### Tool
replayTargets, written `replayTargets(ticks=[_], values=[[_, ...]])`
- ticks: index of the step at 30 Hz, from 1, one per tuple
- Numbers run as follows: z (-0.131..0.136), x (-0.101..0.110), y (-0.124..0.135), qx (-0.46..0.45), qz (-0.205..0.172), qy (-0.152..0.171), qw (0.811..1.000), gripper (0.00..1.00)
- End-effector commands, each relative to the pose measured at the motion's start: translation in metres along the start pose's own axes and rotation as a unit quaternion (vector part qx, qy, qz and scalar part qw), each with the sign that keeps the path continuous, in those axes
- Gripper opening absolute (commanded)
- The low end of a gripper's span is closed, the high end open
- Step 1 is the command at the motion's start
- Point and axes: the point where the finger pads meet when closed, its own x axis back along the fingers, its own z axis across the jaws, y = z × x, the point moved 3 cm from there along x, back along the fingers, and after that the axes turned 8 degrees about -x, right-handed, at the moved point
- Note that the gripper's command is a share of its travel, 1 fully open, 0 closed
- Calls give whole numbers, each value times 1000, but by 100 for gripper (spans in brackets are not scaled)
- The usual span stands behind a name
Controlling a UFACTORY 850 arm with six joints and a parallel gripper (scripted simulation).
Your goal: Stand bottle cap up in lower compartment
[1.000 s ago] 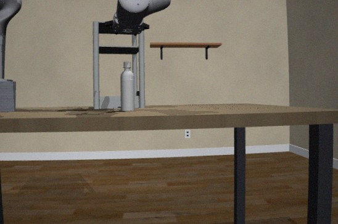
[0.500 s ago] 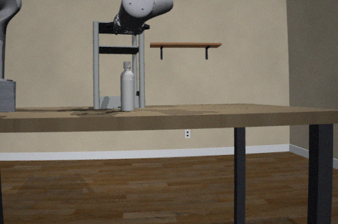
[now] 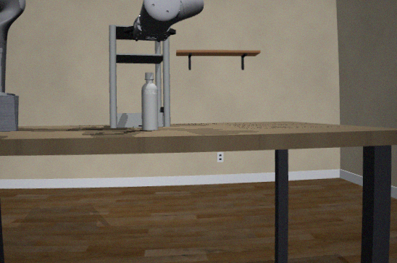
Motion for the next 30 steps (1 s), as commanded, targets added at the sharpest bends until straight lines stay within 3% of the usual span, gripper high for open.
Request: replayTargets(ticks=[1,30], values=[[0,0,0,1,-1,0,1000,71],[7,1,40,2,-2,-1,1000,71]])
